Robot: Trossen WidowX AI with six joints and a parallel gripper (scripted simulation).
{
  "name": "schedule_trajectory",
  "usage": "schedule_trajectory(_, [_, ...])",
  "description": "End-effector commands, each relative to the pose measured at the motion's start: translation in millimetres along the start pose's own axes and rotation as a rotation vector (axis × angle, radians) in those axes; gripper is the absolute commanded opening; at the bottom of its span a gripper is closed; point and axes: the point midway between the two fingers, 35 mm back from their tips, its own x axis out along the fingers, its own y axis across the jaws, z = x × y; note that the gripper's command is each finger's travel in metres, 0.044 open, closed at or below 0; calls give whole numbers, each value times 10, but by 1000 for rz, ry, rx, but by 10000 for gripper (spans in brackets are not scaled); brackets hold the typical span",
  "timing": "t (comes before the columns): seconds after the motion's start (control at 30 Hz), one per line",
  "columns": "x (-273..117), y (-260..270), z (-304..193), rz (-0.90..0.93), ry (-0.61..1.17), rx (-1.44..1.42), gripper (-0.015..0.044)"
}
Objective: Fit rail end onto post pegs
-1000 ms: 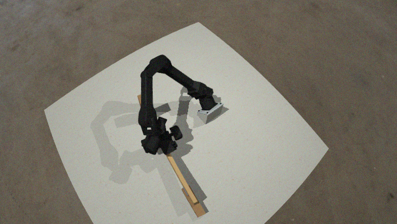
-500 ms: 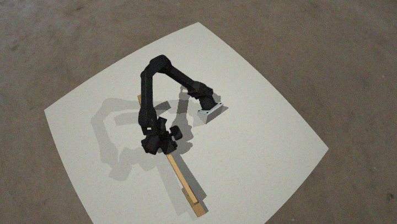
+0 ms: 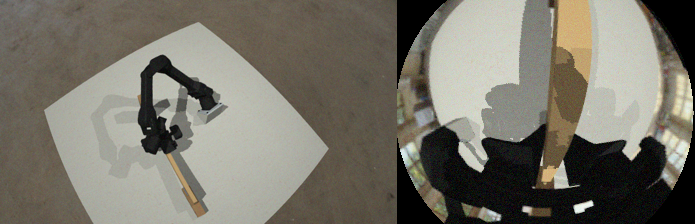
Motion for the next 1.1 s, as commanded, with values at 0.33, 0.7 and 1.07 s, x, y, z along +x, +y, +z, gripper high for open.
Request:
schedule_trajectory(0.33, [-110, -12, 23, -6, -9, -2, 0])
schedule_trajectory(0.7, [-165, -13, 23, -6, -9, -2, 0])
schedule_trajectory(1.07, [-220, -13, 23, -6, -9, -2, 0])
